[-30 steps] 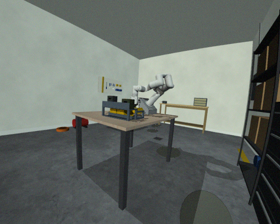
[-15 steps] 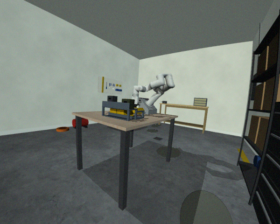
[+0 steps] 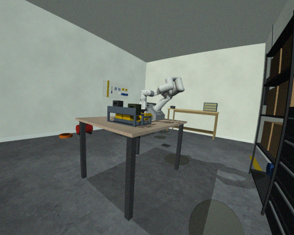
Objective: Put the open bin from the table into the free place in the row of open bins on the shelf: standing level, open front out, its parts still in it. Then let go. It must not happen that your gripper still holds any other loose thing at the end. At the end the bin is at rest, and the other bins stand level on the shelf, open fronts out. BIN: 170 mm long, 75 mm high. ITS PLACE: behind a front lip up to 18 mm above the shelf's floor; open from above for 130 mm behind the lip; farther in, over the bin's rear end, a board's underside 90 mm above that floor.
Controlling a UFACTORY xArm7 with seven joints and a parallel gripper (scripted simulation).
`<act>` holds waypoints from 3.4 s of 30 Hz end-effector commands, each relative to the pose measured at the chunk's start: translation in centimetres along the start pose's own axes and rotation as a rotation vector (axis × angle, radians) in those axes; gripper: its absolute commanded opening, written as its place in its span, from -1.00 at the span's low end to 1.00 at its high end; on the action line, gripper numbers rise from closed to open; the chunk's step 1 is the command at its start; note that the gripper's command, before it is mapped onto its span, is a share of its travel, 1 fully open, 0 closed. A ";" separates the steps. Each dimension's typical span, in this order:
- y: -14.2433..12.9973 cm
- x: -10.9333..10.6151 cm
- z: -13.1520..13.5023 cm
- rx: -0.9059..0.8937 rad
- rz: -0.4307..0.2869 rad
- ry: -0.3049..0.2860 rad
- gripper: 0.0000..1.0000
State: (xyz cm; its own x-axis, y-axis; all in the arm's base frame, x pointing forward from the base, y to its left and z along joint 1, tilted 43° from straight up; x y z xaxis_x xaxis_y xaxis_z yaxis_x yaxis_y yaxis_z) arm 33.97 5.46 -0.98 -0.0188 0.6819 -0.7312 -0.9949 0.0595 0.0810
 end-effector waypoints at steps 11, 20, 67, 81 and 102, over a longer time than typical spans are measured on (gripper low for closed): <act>0.3 -0.1 1.4 0.000 -0.004 0.000 -1.00; 0.7 -0.1 2.5 0.000 -0.004 0.000 -1.00; 1.6 0.0 5.6 0.000 -0.004 0.000 -1.00; 2.2 0.1 7.8 0.000 -0.004 0.000 -1.00; 0.4 0.1 8.2 0.001 -0.004 -0.001 -1.00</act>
State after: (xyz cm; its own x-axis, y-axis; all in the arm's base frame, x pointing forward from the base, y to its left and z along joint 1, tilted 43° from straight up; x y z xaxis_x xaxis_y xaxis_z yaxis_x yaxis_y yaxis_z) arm 33.87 11.62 4.44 -0.0191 0.6823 -0.7309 -0.9949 0.0592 0.0812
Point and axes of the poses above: the point where the finger pads meet when closed, its own x axis out along the fingers, its own z axis across the jaws, y = z × x, the point moved 2 cm from there along -x, back along the fingers, and after that the axes turned 11 degrees about x, right-handed, at the moved point
